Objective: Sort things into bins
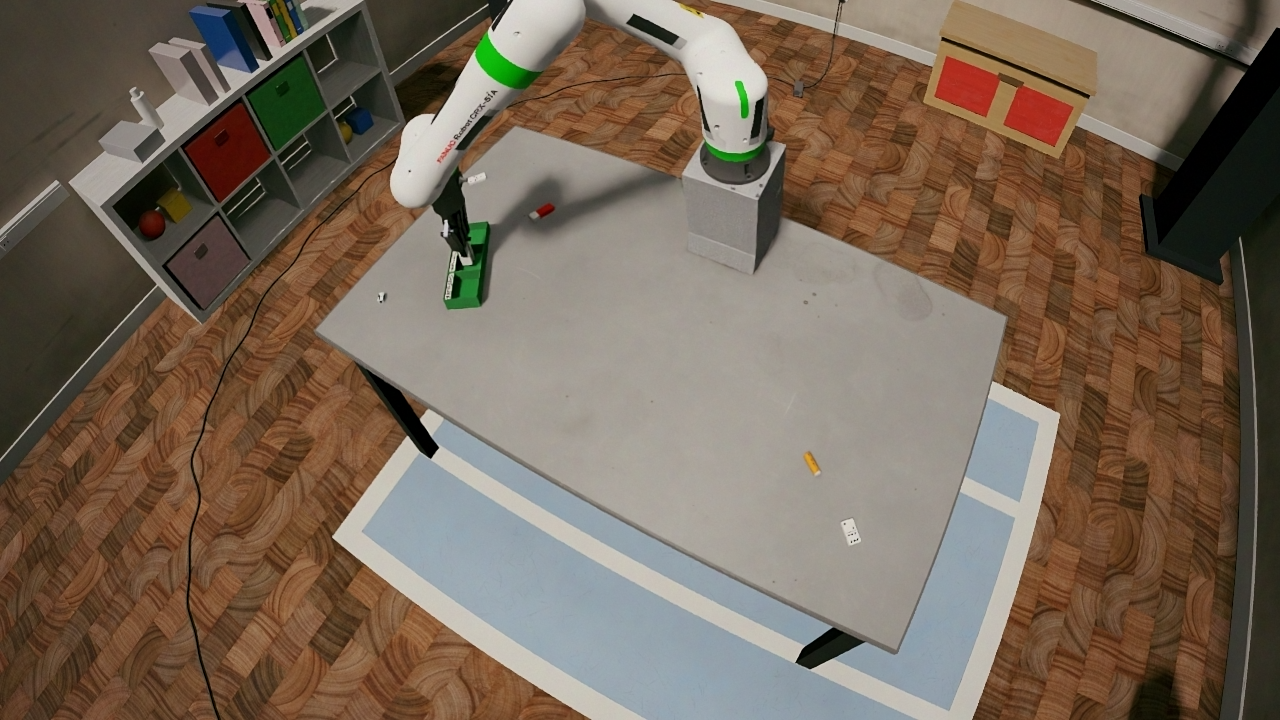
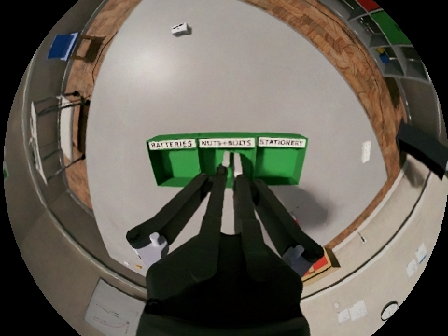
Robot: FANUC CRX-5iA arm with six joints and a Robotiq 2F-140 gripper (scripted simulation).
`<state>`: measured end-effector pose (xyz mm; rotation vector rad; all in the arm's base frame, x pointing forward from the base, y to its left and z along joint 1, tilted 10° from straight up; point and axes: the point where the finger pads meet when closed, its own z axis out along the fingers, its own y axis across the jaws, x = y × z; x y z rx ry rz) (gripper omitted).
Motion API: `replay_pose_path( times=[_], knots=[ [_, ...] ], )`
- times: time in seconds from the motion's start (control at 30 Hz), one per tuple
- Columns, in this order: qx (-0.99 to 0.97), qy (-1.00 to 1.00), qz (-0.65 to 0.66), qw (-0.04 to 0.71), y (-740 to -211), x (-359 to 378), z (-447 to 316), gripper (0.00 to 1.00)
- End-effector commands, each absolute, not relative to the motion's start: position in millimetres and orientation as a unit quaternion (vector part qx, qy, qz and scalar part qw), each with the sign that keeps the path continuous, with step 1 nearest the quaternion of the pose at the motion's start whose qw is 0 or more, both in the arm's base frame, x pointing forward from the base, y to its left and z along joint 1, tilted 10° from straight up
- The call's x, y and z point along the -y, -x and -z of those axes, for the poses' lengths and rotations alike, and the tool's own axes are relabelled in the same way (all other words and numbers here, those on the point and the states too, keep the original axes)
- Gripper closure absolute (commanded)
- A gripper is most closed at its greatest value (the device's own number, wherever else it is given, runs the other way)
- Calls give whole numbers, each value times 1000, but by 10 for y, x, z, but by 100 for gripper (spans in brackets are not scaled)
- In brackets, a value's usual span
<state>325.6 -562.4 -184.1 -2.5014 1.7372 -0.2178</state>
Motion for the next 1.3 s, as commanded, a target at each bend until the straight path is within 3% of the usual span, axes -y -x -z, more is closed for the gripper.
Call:
replay_pose_path(
  times=[0.0, 1.27],
  knots=[
    [-568, 818, 71, 44, -3256, 5626, 1839, 85],
    [-568, 818, 71, 44, -3169, 5622, 1323, 85]
  ],
)
